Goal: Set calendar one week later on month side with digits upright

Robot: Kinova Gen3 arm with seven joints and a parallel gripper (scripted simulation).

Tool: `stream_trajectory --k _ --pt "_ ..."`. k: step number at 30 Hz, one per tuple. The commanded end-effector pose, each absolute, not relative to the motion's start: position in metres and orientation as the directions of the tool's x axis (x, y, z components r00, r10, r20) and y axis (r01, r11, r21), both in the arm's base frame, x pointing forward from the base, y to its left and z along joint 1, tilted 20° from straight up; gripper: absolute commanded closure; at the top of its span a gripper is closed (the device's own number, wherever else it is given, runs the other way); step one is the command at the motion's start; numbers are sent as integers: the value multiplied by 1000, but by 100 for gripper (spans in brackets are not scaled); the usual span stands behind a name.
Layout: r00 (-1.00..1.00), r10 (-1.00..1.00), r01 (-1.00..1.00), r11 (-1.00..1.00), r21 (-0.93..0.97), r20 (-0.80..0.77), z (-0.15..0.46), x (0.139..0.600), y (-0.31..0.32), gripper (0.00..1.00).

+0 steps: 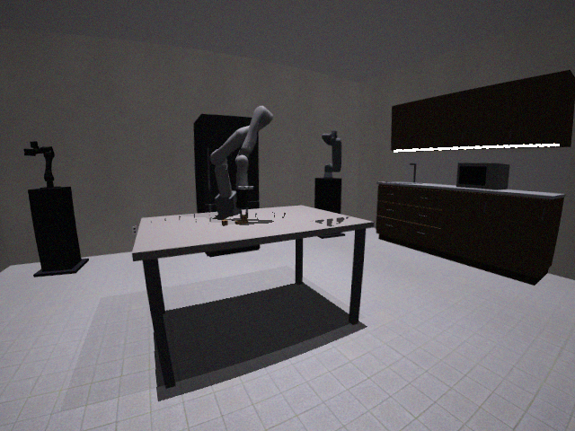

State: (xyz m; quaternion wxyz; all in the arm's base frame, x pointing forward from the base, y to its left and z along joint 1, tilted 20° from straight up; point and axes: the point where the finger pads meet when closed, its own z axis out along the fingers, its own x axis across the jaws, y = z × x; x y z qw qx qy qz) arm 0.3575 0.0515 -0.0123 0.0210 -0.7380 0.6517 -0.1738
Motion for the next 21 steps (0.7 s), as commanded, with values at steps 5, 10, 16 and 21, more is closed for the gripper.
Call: stream_trajectory --k 5,10,16,21 --pt "90 -969 -955 -150 -257 230 -14 358 51 43" --pt "90 -969 -955 -150 -257 230 -16 358 51 43" --pt "90 -969 -955 -150 -257 230 -18 359 50 43" --pt "90 -969 -955 -150 -257 230 -20 360 50 43"
